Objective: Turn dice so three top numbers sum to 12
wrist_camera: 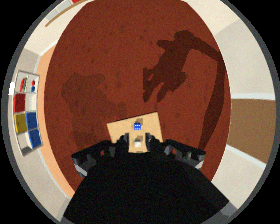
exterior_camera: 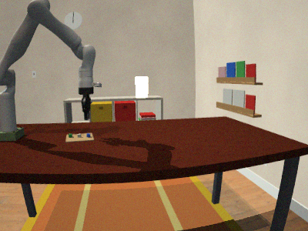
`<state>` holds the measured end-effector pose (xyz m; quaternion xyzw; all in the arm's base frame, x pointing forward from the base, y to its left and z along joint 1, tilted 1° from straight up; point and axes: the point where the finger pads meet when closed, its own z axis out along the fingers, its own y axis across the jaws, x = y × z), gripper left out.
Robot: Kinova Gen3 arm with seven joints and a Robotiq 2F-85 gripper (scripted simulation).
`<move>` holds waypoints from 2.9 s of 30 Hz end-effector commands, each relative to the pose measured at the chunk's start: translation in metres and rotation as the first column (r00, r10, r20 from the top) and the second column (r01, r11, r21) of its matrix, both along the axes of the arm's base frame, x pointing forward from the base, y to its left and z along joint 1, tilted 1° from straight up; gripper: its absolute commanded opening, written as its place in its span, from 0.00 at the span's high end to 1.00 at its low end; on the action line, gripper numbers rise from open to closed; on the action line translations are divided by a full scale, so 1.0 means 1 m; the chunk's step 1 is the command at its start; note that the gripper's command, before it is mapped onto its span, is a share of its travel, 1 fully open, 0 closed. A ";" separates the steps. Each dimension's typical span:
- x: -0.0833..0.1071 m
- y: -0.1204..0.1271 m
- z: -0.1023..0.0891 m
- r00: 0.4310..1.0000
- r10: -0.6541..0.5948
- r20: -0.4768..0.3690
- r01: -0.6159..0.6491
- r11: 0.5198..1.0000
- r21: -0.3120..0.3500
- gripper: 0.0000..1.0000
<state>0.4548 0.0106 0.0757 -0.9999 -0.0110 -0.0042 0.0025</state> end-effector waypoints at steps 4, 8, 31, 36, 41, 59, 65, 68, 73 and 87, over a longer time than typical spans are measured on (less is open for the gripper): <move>0.002 -0.002 0.005 1.000 -0.004 0.008 0.004 1.000 -0.003 0.00; 0.002 -0.002 0.005 1.000 -0.004 0.008 0.004 1.000 -0.003 0.00; 0.002 -0.002 0.012 1.000 -0.004 0.008 0.004 1.000 -0.003 0.00; 0.002 -0.002 0.032 1.000 -0.004 0.008 0.004 1.000 -0.003 0.00; 0.001 -0.002 0.058 1.000 -0.004 0.008 0.004 1.000 -0.003 0.00; 0.001 -0.002 0.089 1.000 -0.004 0.008 0.004 1.000 -0.003 0.00; 0.001 -0.002 0.089 1.000 -0.004 0.008 0.004 1.000 -0.003 0.00; 0.001 -0.002 0.089 1.000 -0.004 0.008 0.004 1.000 -0.003 0.00; 0.001 -0.002 0.089 1.000 -0.004 0.008 0.004 1.000 -0.003 0.00; 0.001 -0.002 0.089 1.000 -0.004 0.008 0.004 1.000 -0.003 0.00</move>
